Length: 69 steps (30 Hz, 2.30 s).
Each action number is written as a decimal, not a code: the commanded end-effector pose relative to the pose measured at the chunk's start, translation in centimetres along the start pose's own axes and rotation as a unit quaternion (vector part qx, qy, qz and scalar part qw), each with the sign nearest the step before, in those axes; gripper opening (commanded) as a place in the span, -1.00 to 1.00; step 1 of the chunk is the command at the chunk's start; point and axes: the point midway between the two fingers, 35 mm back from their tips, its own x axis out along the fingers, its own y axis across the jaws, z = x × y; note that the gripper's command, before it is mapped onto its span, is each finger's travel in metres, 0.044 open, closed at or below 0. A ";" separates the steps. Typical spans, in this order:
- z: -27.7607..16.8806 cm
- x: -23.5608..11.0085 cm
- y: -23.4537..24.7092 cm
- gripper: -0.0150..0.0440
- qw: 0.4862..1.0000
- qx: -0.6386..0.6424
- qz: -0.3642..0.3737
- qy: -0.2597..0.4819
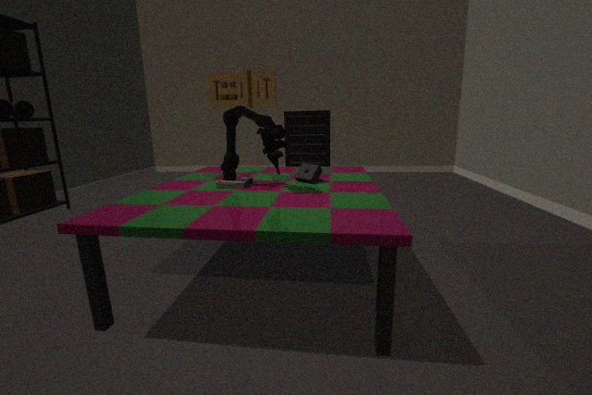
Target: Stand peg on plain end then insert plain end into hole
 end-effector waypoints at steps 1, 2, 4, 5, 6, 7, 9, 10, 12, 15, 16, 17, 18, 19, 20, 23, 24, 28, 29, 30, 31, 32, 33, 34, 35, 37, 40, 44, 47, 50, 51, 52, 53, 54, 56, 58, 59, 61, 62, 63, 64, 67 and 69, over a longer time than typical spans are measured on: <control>1.4 0.3 0.2 -0.49 1.000 0.006 0.011 -0.024; 1.7 0.4 0.2 -0.49 0.999 0.007 0.013 -0.029; 2.3 0.5 0.4 -0.49 0.999 0.009 0.017 -0.039; 2.5 0.5 0.4 -0.49 0.999 0.009 0.020 -0.044; 2.8 0.6 0.5 -0.49 0.999 0.010 0.022 -0.049; 3.1 0.6 0.6 -0.49 0.998 0.011 0.025 -0.053; 3.6 0.7 0.7 -0.49 0.997 0.013 0.030 -0.063; 3.9 0.8 0.8 -0.49 0.997 0.014 0.033 -0.068; 4.4 0.8 0.9 -0.49 0.996 0.016 0.038 -0.077; 5.2 0.9 1.2 -0.49 0.995 0.018 0.047 -0.091; 5.5 1.0 1.3 -0.49 0.994 0.019 0.050 -0.096; 5.8 1.0 1.4 -0.49 0.993 0.020 0.053 -0.100; 6.0 1.0 1.4 -0.49 0.993 0.021 0.056 -0.105; 6.3 1.0 1.5 -0.49 0.992 0.021 0.059 -0.109; 6.6 1.1 1.6 -0.49 0.991 0.022 0.063 -0.113; 7.3 1.1 1.9 -0.49 0.989 0.024 0.073 -0.126; 7.6 1.2 2.0 -0.49 0.988 0.025 0.076 -0.131; 8.6 1.2 2.5 -0.49 0.985 0.027 0.090 -0.147; 8.9 1.2 2.6 -0.49 0.984 0.028 0.094 -0.151; 9.1 1.2 2.7 -0.49 0.983 0.028 0.098 -0.155; 9.4 1.2 2.8 -0.49 0.982 0.029 0.101 -0.159; 9.6 1.2 2.9 -0.49 0.981 0.029 0.105 -0.163; 9.9 1.2 3.1 -0.49 0.979 0.030 0.109 -0.167; 10.1 1.2 3.2 -0.49 0.978 0.030 0.113 -0.171; 10.3 1.2 3.3 -0.49 0.977 0.031 0.117 -0.175; 10.8 1.2 3.6 -0.49 0.975 0.032 0.125 -0.182; 11.5 1.2 4.0 -0.49 0.971 0.033 0.137 -0.193; 11.7 1.5 4.0 -0.49 0.971 0.033 0.138 -0.193; 12.0 2.0 4.2 -0.49 0.971 0.033 0.139 -0.194; 12.4 2.6 4.4 -0.49 0.970 0.033 0.140 -0.195; 12.5 2.7 4.5 -0.49 0.970 0.033 0.140 -0.195; 12.6 2.9 4.5 -0.49 0.970 0.033 0.141 -0.196; 12.7 3.1 4.6 -0.49 0.970 0.033 0.141 -0.196; 12.8 3.3 4.7 -0.49 0.970 0.033 0.142 -0.196; 13.0 3.7 4.8 -0.49 0.969 0.033 0.142 -0.197; 13.3 4.0 5.0 -0.49 0.969 0.033 0.143 -0.198; 13.4 4.2 5.0 -0.49 0.969 0.033 0.144 -0.198; 13.6 4.6 5.2 -0.49 0.969 0.033 0.145 -0.199; 13.7 4.7 5.3 -0.49 0.969 0.033 0.145 -0.200; 13.8 4.9 5.4 -0.49 0.968 0.033 0.146 -0.200; 13.9 5.1 5.5 -0.49 0.968 0.033 0.146 -0.200; 14.2 5.6 5.7 -0.49 0.968 0.033 0.148 -0.202; 14.3 6.0 5.9 -0.49 0.967 0.034 0.148 -0.202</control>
